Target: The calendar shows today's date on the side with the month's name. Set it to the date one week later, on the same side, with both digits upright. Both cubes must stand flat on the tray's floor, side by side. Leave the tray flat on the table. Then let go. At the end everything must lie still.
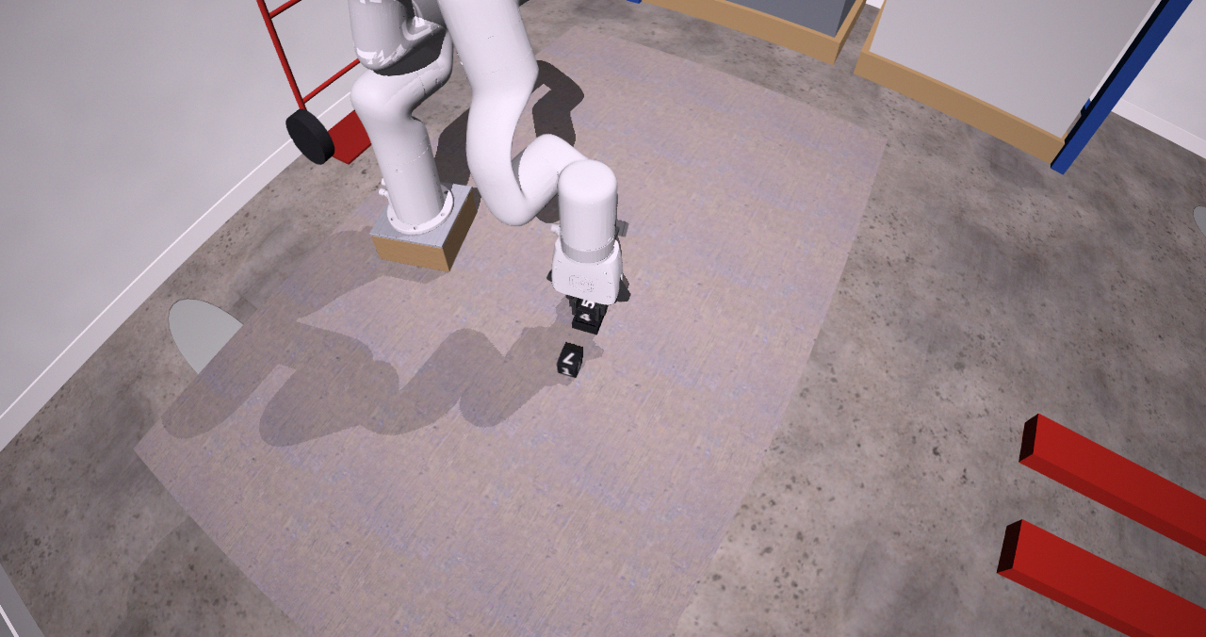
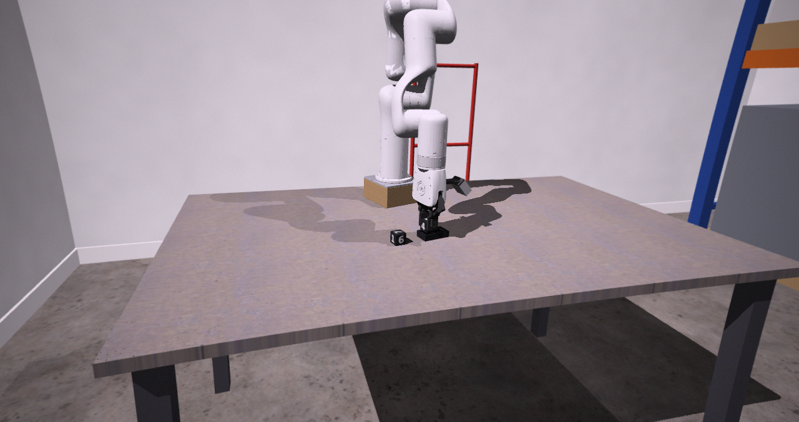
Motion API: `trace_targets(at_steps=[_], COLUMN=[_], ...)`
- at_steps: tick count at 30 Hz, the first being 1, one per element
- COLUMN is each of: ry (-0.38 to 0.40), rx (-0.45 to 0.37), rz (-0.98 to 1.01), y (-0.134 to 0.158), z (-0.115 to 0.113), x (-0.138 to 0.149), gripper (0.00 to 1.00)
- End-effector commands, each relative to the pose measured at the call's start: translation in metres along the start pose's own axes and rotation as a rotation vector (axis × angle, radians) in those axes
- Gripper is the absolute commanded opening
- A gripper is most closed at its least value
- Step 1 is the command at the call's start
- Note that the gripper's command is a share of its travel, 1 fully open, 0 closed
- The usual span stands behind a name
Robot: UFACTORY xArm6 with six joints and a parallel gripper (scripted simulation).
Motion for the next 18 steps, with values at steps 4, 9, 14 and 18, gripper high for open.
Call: trace_targets(at_steps=[4,9,14,18], ry=[0.003,0.003,0.003,0.003], rx=[0.000,0.000,0.000,0.000], rz=[0.000,0.000,0.000,0.000], y=[0.0000,0.0000,0.0000,0.0000], z=[0.0001,0.0020,0.0044,0.0054], x=[0.0011,0.0011,0.0011,0.0011], gripper=[0.29,0.29,0.29,0.29])
Point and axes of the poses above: the point where the finger pads meet when closed, its own z axis out along the fingers, its own x axis across the jaws, y = z × x, the point moved 9 cm from there along -z, back along the fingers, and after that the axes turned 11 degrees about z, right-handed, at the moved point
